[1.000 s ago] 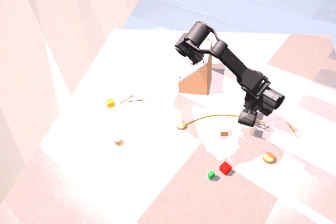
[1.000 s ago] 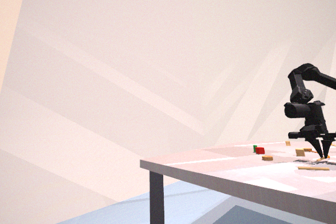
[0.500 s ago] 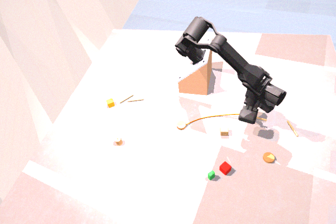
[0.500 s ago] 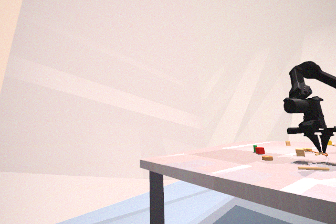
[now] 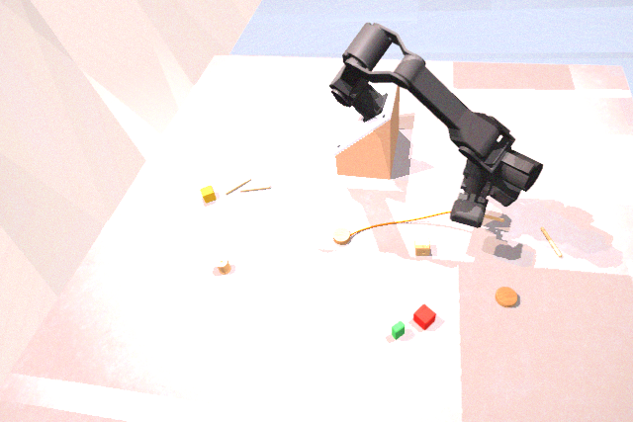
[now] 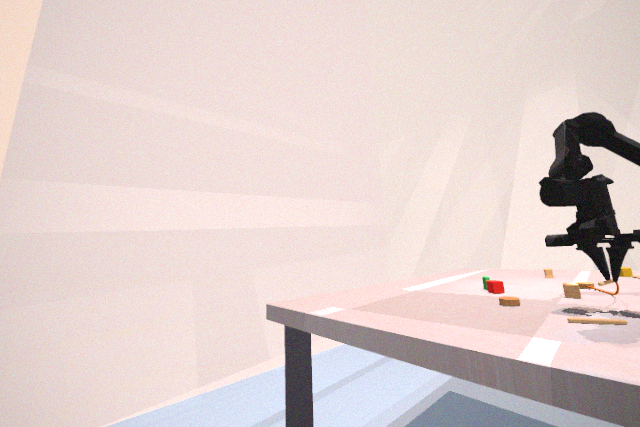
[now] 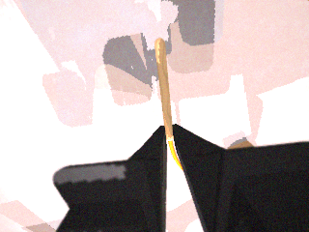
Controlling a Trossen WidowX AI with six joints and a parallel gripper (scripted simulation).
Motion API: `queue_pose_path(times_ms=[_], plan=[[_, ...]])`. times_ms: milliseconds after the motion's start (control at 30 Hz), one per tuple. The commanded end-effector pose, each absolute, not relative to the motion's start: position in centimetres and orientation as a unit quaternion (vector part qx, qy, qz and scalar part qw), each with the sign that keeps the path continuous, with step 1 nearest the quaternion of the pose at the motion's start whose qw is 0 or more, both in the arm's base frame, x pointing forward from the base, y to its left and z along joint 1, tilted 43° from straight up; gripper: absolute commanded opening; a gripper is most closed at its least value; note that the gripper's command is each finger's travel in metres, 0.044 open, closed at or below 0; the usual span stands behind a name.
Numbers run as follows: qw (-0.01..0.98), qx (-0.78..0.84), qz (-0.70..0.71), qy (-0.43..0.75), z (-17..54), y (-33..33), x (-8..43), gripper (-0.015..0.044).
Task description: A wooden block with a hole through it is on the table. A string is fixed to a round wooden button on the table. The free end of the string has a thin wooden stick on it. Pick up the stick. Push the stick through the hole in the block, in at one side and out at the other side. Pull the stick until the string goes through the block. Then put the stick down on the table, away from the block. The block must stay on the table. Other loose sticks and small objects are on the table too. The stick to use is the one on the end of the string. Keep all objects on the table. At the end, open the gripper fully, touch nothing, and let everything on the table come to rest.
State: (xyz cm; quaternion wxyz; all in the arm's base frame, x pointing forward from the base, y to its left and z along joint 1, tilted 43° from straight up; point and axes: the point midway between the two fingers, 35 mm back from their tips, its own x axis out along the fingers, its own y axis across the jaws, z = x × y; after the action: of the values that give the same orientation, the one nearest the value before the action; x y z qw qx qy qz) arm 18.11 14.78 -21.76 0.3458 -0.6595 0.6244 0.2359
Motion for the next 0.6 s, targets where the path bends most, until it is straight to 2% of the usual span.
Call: queue_pose_path(times_ms=[0, 567], plan=[[0.347, -0.657, 0.235, 0.626, -21.34, 15.18, 18.03, 0.0000], [0.330, -0.665, 0.249, 0.622, -20.84, 15.20, 18.27, 0.0000]])
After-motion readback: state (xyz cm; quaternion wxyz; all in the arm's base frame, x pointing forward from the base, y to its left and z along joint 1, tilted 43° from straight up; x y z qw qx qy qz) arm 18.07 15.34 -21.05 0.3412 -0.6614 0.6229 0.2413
